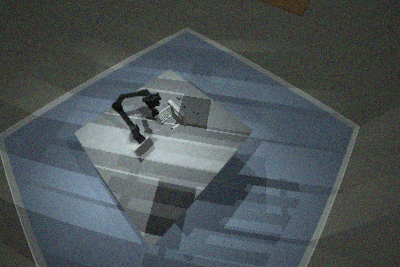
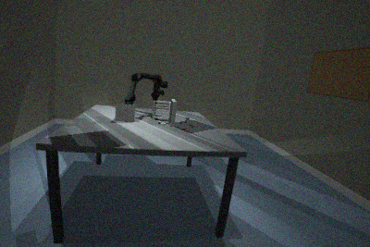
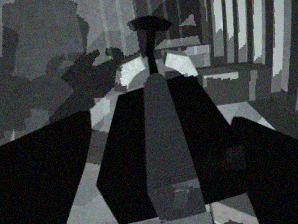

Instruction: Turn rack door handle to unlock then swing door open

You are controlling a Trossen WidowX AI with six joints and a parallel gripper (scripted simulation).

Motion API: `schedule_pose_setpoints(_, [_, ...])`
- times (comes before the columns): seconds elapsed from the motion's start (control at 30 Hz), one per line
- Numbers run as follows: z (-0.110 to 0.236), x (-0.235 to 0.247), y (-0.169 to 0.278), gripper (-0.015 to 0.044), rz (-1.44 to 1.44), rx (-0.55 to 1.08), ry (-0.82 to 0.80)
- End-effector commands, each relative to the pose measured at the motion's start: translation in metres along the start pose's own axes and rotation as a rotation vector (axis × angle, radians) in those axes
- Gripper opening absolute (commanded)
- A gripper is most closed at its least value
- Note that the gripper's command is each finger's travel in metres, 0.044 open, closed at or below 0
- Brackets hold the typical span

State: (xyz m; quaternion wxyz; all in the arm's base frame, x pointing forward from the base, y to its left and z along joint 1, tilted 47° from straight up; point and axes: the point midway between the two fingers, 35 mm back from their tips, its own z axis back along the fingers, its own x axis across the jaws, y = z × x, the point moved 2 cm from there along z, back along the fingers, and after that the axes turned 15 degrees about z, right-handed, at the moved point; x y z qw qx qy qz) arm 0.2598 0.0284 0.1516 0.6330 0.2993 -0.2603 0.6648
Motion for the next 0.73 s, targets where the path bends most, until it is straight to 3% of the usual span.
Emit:
schedule_pose_setpoints(0.0, [0.009,0.0,-0.001,0.0287,-0.01,-0.021,0.01])
schedule_pose_setpoints(0.7, [0.049,0.001,0.003,0.0287,-0.075,-0.106,0.04])
